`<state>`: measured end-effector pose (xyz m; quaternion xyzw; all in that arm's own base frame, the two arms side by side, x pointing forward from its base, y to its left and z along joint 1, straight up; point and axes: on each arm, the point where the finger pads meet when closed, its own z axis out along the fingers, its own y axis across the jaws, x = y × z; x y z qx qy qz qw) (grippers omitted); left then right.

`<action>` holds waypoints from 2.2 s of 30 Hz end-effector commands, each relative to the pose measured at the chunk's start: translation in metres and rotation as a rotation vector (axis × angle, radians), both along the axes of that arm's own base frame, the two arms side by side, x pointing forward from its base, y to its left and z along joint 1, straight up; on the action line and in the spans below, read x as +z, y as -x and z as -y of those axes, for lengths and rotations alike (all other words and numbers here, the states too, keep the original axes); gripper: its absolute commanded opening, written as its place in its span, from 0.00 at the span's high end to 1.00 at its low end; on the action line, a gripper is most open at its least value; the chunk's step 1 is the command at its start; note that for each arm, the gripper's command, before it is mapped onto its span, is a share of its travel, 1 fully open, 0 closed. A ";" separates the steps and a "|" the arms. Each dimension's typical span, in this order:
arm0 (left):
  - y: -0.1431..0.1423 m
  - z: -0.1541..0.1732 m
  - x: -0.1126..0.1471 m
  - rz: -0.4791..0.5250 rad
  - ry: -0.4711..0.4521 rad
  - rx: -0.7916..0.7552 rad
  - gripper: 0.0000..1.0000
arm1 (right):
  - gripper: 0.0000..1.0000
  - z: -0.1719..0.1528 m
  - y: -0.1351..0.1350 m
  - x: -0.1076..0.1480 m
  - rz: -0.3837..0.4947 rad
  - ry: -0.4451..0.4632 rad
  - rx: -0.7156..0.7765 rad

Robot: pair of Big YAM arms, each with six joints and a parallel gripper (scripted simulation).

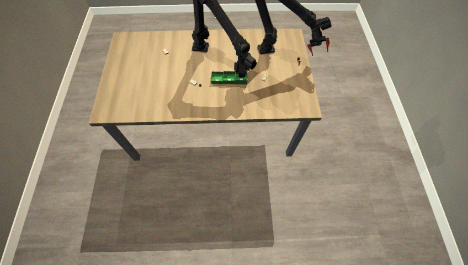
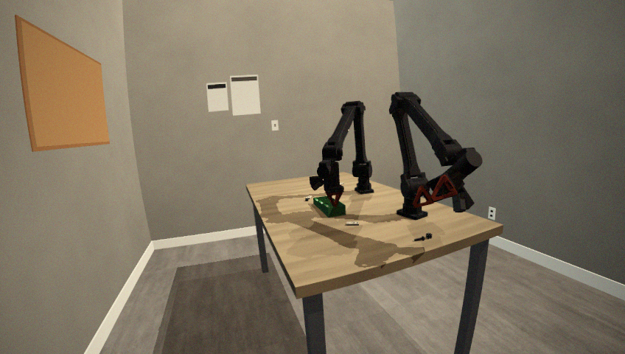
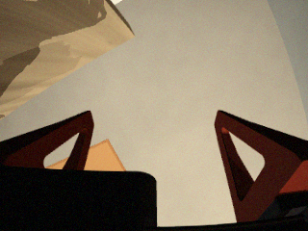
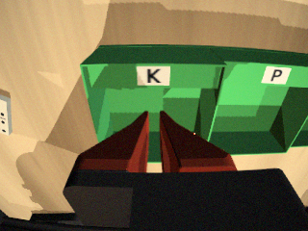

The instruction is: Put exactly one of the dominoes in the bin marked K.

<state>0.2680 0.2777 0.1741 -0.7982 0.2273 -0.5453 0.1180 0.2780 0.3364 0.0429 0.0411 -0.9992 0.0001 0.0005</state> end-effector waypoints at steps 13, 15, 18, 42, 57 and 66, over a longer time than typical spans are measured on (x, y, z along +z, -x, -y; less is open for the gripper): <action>0.003 -0.008 0.007 0.006 -0.016 0.015 0.00 | 0.91 -0.011 -0.010 -0.008 0.021 -0.025 -0.002; 0.003 -0.008 0.007 0.006 -0.016 0.015 0.00 | 0.91 -0.011 -0.010 -0.008 0.021 -0.025 -0.002; 0.003 -0.008 0.007 0.006 -0.016 0.015 0.00 | 0.91 -0.011 -0.010 -0.008 0.021 -0.025 -0.002; 0.003 -0.008 0.007 0.006 -0.016 0.015 0.00 | 0.91 -0.011 -0.011 -0.008 0.021 -0.025 -0.002; 0.003 -0.008 0.007 0.006 -0.016 0.015 0.00 | 0.91 -0.015 -0.021 0.007 0.037 -0.041 -0.006; 0.003 -0.008 0.007 0.006 -0.016 0.015 0.00 | 0.91 -0.014 -0.016 0.016 0.032 -0.036 0.000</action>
